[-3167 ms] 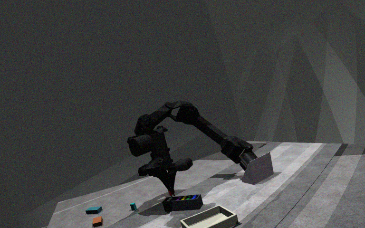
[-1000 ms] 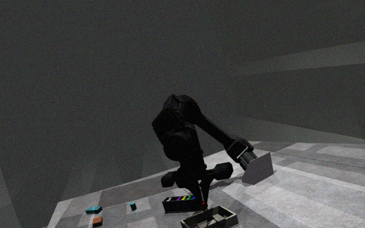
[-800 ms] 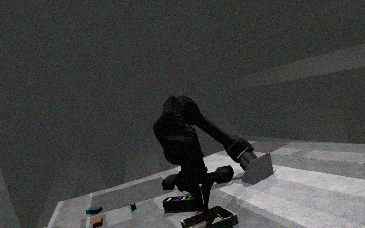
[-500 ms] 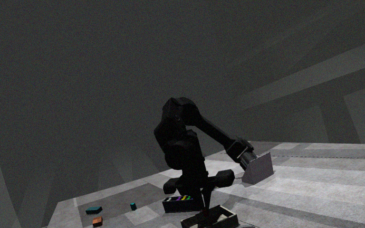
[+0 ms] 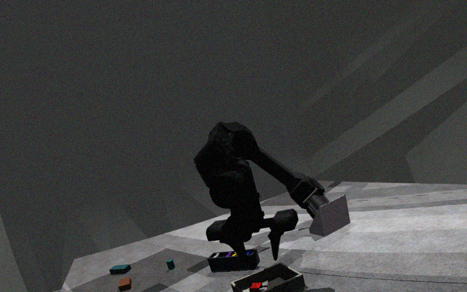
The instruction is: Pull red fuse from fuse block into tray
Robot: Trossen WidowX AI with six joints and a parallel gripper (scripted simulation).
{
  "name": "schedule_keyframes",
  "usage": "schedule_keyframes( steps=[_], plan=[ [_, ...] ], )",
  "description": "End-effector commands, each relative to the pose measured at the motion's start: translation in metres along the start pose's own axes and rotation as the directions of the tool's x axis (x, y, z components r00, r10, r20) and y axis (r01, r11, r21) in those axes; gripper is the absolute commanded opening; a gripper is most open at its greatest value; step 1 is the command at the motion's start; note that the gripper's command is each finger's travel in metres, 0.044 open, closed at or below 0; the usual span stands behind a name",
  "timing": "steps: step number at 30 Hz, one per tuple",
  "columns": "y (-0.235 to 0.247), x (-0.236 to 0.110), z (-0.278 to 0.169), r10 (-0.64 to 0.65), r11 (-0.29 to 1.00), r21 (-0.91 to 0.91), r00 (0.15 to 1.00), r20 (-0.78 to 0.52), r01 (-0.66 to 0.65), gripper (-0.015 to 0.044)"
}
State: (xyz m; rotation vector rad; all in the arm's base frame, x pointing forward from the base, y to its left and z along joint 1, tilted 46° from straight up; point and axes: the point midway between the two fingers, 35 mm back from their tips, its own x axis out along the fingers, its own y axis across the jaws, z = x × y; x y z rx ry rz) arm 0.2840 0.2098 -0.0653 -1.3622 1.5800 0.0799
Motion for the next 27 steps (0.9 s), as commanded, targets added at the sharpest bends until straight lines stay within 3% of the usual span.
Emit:
schedule_keyframes(
  steps=[1,27],
  plan=[
    [0.0019,-0.0196,0.0011,0.0,1.0,0.002,1.0,0.016,0.0,0.033],
    [0.0009,-0.018,0.0012,-0.006,1.0,-0.002,1.0,0.015,0.006,0.033]
  ],
)
